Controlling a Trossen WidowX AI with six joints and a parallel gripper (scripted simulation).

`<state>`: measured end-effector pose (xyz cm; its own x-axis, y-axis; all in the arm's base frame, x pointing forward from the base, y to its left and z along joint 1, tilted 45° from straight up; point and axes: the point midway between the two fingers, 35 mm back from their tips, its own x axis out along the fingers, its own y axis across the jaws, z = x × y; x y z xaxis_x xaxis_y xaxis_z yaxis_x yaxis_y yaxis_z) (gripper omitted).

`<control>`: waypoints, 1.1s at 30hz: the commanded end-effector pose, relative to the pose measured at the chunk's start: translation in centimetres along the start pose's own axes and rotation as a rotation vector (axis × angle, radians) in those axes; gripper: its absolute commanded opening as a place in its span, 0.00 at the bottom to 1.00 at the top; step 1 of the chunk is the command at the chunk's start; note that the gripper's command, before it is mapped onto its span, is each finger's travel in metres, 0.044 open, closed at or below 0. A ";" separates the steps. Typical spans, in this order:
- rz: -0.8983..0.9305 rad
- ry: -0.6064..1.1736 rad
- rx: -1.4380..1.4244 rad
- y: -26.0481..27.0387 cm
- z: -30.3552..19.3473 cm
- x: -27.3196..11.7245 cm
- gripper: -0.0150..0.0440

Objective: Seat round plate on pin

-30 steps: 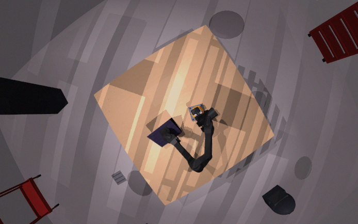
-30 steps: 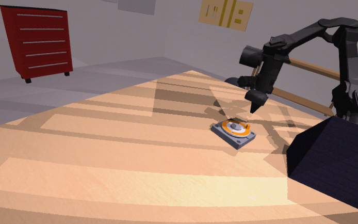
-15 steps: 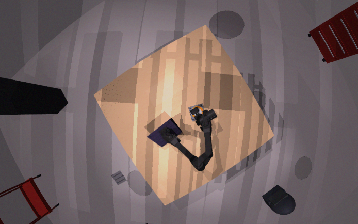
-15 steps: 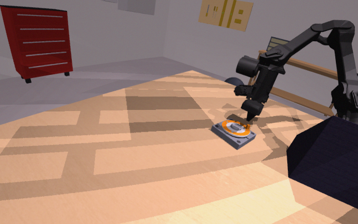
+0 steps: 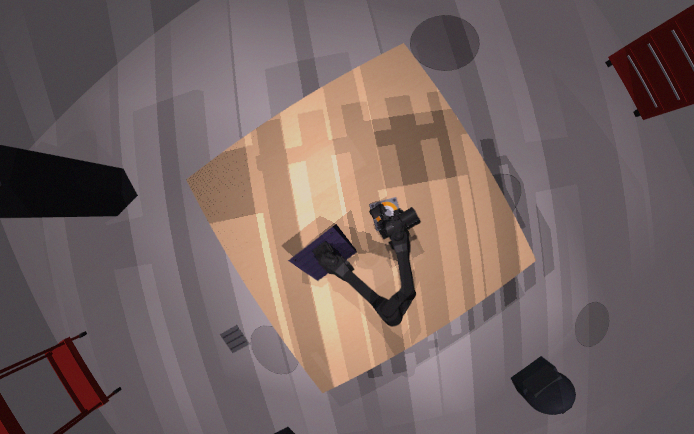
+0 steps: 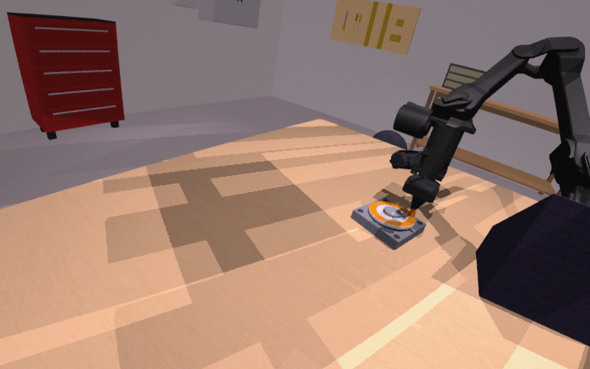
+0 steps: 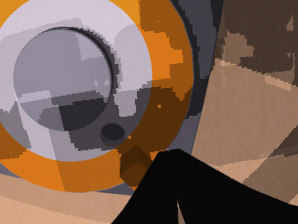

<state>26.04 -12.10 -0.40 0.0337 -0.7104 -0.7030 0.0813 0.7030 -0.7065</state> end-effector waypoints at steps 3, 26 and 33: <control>0.003 0.004 0.002 0.7 -0.7 0.1 0.25; 0.004 0.004 0.002 2.5 -1.5 0.0 0.25; 0.004 0.004 0.002 3.1 -1.7 0.1 0.25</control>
<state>24.84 -10.10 -2.26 0.0380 -0.7118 -0.7014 0.0848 0.7017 -0.7074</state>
